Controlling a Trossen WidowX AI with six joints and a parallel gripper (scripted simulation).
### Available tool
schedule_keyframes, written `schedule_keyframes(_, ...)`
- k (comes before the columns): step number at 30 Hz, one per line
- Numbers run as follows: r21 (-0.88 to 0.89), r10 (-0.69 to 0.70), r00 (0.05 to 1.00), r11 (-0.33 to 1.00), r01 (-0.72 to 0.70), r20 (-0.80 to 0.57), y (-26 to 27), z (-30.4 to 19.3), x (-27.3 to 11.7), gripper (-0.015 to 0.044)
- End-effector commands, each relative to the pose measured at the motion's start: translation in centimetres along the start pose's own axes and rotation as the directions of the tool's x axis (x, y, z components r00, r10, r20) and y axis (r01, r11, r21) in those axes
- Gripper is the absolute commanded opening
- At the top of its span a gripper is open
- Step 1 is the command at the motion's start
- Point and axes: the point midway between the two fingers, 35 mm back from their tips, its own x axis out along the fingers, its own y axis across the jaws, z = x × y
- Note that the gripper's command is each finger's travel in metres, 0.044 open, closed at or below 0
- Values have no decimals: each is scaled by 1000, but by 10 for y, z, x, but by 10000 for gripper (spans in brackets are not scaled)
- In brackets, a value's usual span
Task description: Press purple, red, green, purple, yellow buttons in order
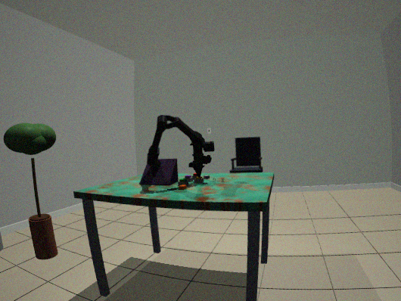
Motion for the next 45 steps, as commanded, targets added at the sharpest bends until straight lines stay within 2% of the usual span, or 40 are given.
schedule_keyframes(1,-7,-6,1000,1000,6,-5,-1,-2,3,20)
schedule_keyframes(19,-7,-6,1000,1000,6,-5,-1,-2,3,20)
schedule_keyframes(23,-7,-4,1000,1000,4,-5,0,-2,-27,20)
schedule_keyframes(27,-7,-5,1000,1000,5,-5,0,-2,-29,20)
schedule_keyframes(29,-9,2,1000,1000,-3,-3,12,-1,-34,72)
schedule_keyframes(32,-13,24,1000,1000,-24,-2,63,-6,-55,151)
schedule_keyframes(39,-9,16,1000,1000,-16,-6,164,-49,-91,335)
schedule_keyframes(41,-8,11,1000,1000,-11,-6,173,-56,-94,387)
schedule_keyframes(45,-8,11,1000,1000,-11,-6,173,-56,-94,400)
